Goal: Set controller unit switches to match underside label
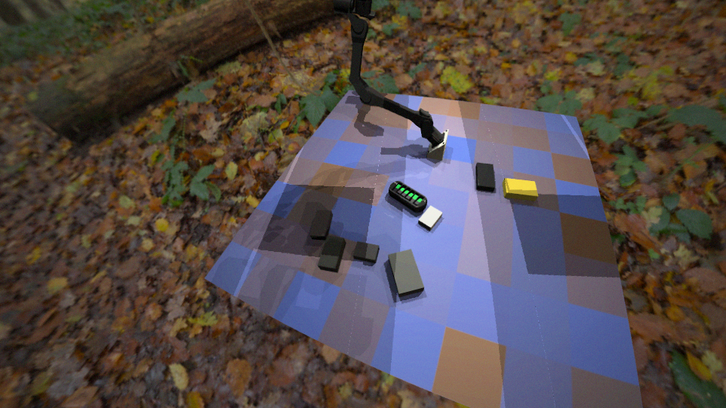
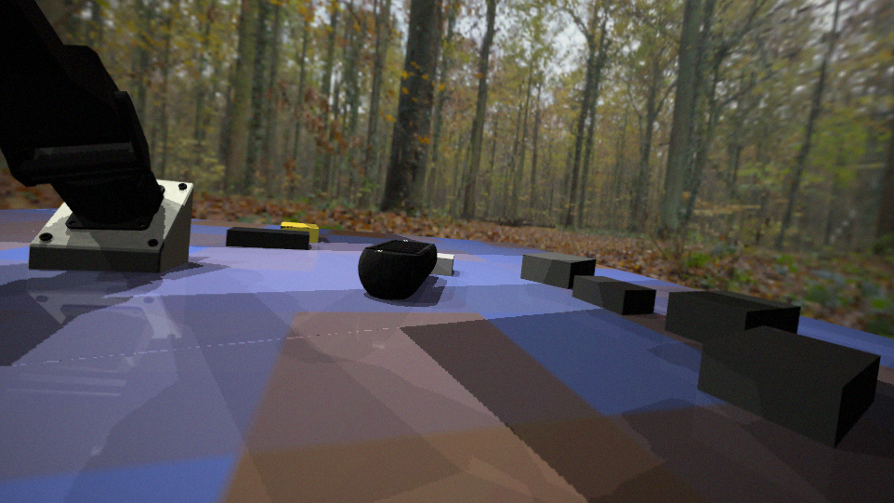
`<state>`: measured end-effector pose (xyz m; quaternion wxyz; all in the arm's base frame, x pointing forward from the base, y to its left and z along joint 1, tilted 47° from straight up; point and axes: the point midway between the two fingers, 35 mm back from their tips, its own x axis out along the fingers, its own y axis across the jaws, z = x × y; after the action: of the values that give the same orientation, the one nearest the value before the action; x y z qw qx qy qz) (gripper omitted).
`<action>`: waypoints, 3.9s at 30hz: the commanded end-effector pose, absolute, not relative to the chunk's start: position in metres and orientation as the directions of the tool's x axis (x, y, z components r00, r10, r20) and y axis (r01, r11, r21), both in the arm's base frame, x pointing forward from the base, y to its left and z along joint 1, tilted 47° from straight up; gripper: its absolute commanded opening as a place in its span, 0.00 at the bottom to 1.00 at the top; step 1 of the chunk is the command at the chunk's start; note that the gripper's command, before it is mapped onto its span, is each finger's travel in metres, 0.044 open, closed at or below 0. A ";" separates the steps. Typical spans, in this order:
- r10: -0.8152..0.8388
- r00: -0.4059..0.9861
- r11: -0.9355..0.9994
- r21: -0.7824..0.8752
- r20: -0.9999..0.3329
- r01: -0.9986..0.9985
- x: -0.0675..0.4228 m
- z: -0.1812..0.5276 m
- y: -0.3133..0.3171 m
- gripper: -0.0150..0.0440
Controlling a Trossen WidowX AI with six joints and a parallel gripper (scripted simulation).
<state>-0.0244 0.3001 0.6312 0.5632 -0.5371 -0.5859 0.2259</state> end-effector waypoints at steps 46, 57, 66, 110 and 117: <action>-0.304 0.498 -0.134 -0.481 -0.812 -0.866 0.406 0.158 0.193 0.25; -0.578 -0.020 0.310 -0.197 -0.816 -0.930 0.403 0.077 0.039 0.25; -0.599 -0.296 0.524 -0.085 -0.744 -0.847 0.379 0.050 -0.028 0.25; -0.774 0.162 0.153 -0.429 -0.613 -0.890 0.253 0.084 -0.042 0.25; -0.787 0.223 0.100 -0.476 -0.575 -0.874 0.229 0.079 -0.049 0.25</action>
<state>0.2381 -0.0453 0.0813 0.4069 -0.6575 0.6310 0.0622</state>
